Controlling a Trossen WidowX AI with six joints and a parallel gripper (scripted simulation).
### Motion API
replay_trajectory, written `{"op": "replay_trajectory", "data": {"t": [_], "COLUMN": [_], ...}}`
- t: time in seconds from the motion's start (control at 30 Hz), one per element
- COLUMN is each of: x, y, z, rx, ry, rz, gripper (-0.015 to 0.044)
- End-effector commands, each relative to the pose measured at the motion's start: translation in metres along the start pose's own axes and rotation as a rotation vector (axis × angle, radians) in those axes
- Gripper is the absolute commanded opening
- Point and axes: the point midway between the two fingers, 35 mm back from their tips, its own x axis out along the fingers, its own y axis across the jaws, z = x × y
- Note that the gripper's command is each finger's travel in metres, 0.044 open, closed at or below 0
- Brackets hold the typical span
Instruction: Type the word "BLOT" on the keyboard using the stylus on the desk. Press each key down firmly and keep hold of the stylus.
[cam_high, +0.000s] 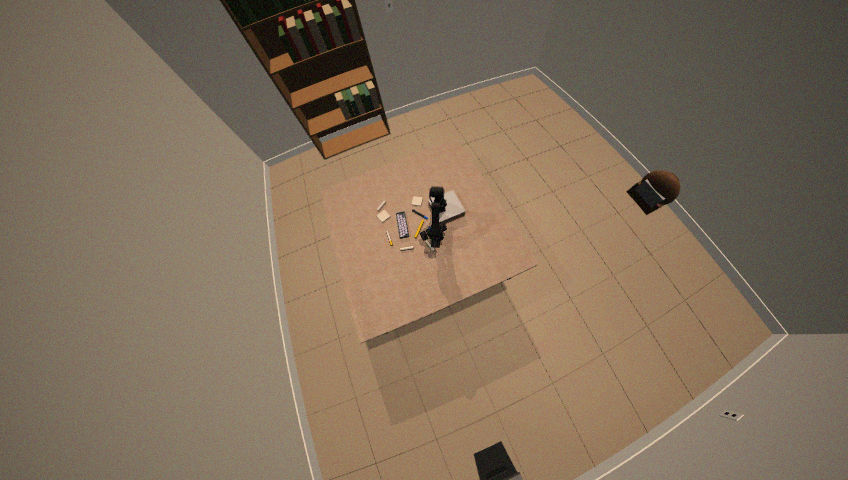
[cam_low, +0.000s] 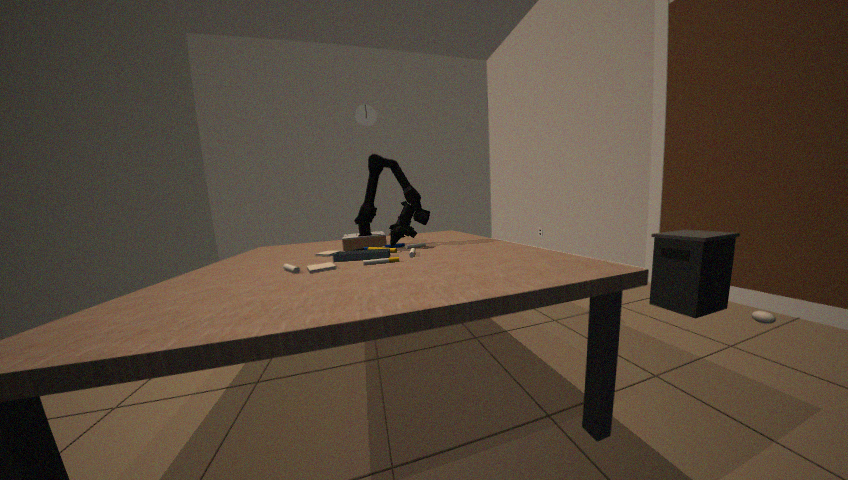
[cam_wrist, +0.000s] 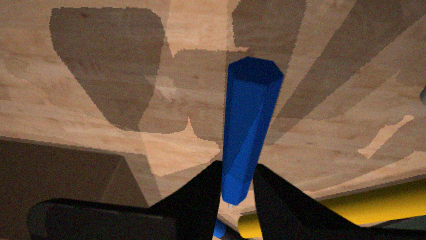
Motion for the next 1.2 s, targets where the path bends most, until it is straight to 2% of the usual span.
{"op": "replay_trajectory", "data": {"t": [0.0, 0.1, 1.17], "x": [-0.018, -0.048, -0.035], "y": [-0.001, 0.0, 0.001], "z": [-0.009, -0.027, -0.023], "rx": [-0.001, -0.004, -0.001], "ry": [-0.002, -0.003, -0.003], "rz": [-0.001, -0.002, 0.0], "gripper": [0.0079, 0.015, 0.015]}}
